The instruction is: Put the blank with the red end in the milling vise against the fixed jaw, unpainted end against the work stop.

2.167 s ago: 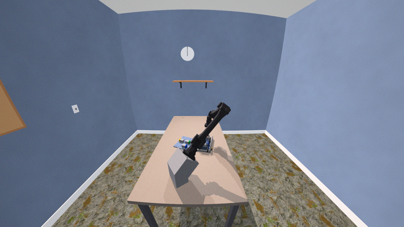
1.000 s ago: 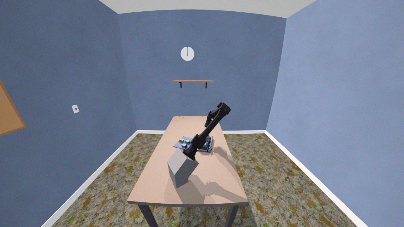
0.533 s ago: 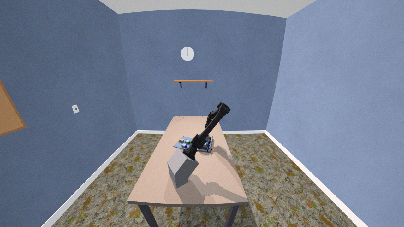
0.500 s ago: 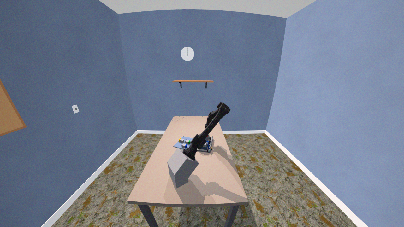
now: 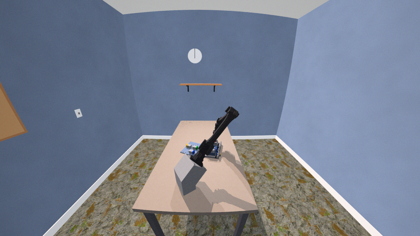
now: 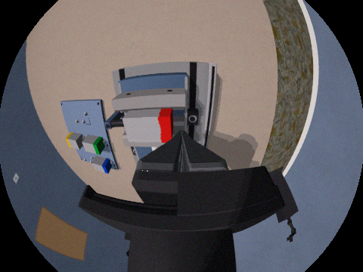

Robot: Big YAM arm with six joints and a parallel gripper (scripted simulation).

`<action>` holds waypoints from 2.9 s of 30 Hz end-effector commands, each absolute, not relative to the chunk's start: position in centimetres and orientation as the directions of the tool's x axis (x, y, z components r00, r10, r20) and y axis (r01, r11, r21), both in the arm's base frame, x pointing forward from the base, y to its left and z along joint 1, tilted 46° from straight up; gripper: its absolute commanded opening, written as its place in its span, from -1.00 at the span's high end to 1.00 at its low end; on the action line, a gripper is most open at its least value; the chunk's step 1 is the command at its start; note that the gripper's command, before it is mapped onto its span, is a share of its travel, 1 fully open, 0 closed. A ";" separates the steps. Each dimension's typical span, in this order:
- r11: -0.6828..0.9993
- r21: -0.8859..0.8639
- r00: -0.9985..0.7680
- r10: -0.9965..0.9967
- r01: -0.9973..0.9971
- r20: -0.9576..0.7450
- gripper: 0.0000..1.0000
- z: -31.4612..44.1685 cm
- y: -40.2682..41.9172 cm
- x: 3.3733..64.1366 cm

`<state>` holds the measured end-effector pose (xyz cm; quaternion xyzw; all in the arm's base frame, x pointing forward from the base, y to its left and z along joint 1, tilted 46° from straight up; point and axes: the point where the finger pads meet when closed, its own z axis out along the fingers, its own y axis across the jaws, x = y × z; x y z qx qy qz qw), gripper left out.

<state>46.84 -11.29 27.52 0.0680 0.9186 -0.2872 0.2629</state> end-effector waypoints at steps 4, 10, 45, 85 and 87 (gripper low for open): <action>0.824 -0.500 -0.860 -0.031 0.267 -0.510 1.00 26.4 -12.2 47.2; 0.823 -0.495 -0.847 -0.031 0.280 -0.531 1.00 27.4 -12.3 46.9; 0.824 -0.498 -0.854 -0.035 0.269 -0.519 1.00 26.8 -12.1 47.1; 0.824 -0.498 -0.854 -0.035 0.269 -0.519 1.00 26.8 -12.1 47.1; 0.824 -0.498 -0.854 -0.035 0.269 -0.519 1.00 26.8 -12.1 47.1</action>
